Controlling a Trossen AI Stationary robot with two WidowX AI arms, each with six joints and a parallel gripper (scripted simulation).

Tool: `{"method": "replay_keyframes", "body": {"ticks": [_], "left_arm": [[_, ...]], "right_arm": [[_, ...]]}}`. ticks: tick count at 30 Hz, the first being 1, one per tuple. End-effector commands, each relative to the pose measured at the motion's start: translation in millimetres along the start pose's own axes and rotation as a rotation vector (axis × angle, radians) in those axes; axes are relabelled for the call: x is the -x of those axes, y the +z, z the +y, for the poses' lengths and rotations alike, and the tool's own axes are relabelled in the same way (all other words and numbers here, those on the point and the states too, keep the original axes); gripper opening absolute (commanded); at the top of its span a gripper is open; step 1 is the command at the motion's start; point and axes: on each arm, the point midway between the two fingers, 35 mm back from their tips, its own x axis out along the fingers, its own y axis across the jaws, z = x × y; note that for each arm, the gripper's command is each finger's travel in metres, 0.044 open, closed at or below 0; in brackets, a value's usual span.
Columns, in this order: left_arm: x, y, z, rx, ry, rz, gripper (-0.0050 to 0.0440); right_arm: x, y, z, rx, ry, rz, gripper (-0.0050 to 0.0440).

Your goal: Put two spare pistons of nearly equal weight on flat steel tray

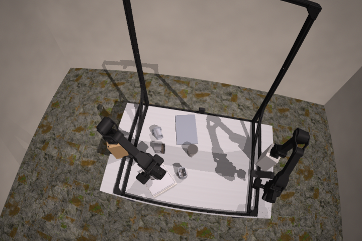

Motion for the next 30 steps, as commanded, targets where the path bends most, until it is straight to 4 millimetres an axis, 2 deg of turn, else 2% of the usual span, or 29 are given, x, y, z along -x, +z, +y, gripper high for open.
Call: {"method": "replay_keyframes", "body": {"ticks": [1, 7, 11, 21, 30], "left_arm": [[0.0, 0.0, -0.3, -0.004, -0.003, 0.001, 0.0440], [0.0, 0.0, -0.3, -0.004, -0.003, 0.001, 0.0440], [0.0, 0.0, -0.3, -0.004, -0.003, 0.001, 0.0440], [0.0, 0.0, -0.3, -0.004, -0.003, 0.001, 0.0440], [0.0, 0.0, -0.3, -0.004, -0.003, 0.001, 0.0440]], "right_arm": [[1.9, 22.3, -0.3, -0.004, -0.003, -0.008, 0.0158], [2.1, 52.3, -0.5, -0.004, -0.003, -0.008, 0.0158], [2.1, 59.7, -0.5, -0.004, -0.003, -0.008, 0.0158], [2.1, 60.0, -0.4, -0.005, -0.002, 0.268, 0.0158], [-9.3, 57.6, -0.4, -0.005, -0.002, 0.268, 0.0158]]}}
